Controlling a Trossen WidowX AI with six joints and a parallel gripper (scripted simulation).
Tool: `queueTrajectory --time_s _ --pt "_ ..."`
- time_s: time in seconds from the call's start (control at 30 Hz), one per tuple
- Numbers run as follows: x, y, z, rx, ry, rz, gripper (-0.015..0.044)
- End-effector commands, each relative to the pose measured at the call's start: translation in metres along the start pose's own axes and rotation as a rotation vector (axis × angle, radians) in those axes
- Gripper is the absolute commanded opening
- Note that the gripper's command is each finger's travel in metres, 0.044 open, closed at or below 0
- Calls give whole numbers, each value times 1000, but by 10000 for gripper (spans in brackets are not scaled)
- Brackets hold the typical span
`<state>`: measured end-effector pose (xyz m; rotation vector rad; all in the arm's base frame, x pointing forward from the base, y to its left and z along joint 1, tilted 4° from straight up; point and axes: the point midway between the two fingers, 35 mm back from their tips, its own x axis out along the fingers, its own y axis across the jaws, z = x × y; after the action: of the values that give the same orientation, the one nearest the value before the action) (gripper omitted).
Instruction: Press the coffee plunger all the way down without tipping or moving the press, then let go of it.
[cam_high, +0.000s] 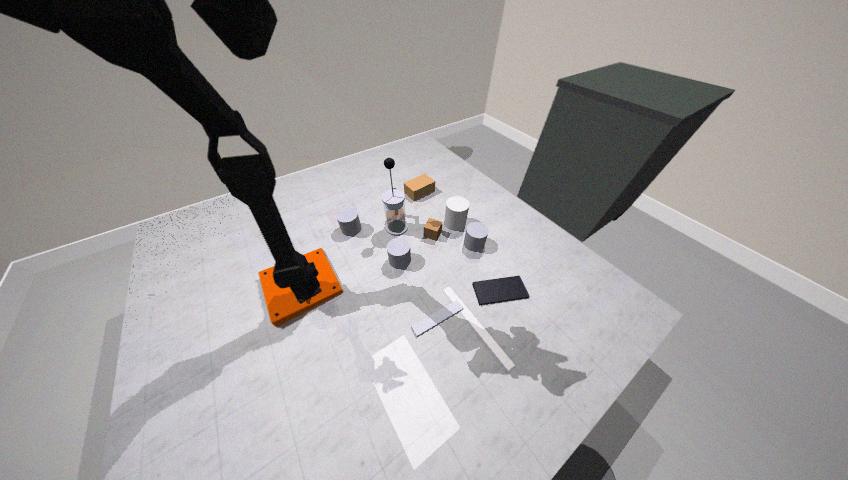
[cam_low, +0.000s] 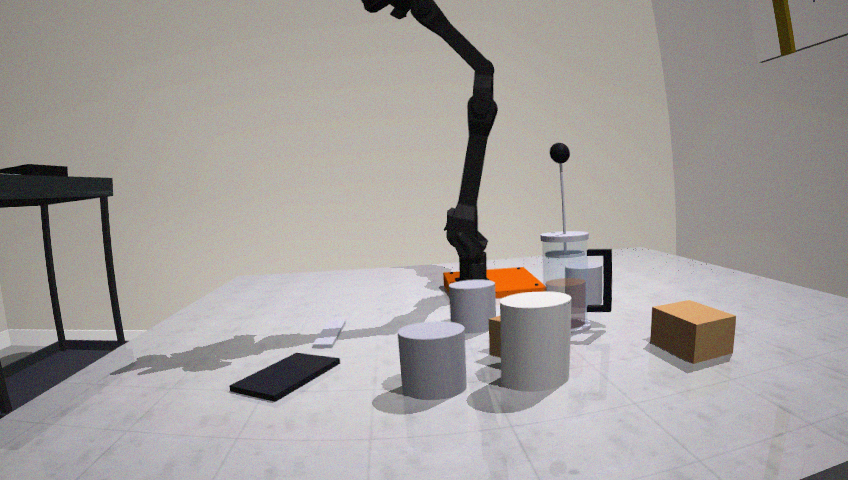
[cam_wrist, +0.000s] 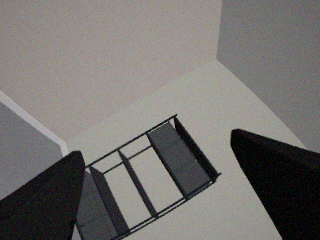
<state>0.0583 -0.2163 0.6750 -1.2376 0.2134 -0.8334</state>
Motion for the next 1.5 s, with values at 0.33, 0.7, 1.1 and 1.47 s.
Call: queueTrajectory --time_s 0.33,0.7,1.1,1.47 --pt "38 53 23 386 -122 71 440" --pt "56 158 82 810 -176 348 440" --pt "7 288 159 1063 -79 783 440" --pt "-97 386 200 1008 44 1157 440"
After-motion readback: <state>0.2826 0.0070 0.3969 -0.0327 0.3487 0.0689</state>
